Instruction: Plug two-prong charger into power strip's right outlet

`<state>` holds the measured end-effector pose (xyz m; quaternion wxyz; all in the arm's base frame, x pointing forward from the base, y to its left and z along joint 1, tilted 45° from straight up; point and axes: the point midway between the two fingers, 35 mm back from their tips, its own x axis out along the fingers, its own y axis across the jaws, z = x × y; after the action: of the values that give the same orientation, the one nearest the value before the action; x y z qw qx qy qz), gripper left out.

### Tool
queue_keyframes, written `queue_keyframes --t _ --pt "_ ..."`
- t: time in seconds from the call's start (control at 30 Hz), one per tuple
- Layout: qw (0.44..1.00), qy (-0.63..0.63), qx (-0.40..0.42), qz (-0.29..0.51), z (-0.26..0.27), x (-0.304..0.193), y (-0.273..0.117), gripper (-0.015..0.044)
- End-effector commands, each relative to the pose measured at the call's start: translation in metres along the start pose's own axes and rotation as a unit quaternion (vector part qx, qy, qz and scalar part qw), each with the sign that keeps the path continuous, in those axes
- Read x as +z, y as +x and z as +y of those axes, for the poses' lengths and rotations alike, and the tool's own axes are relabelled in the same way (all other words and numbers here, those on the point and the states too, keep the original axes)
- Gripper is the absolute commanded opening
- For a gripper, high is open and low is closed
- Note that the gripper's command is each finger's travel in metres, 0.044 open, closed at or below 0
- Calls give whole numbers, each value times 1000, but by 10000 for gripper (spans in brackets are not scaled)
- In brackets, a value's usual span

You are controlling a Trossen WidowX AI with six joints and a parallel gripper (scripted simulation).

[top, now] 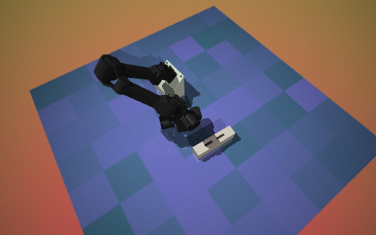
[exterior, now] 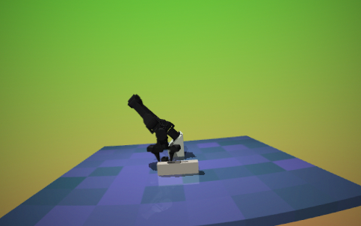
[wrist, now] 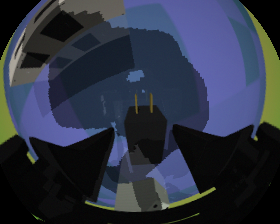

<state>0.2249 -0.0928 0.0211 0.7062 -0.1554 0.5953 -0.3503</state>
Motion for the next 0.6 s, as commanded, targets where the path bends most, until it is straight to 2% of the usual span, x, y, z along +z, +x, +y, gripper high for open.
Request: queue_keyframes --t 0.0,0.17,0.33,0.43,0.57 --pt "1000 1 0 0 0 0 0 230" --pt "1000 1 0 0 0 0 0 99" --pt "1000 1 0 0 0 0 0 65" --pt "1000 0 1 0 0 0 -4 0" --pt "1000 -1 1 1 2 0 -16 0"
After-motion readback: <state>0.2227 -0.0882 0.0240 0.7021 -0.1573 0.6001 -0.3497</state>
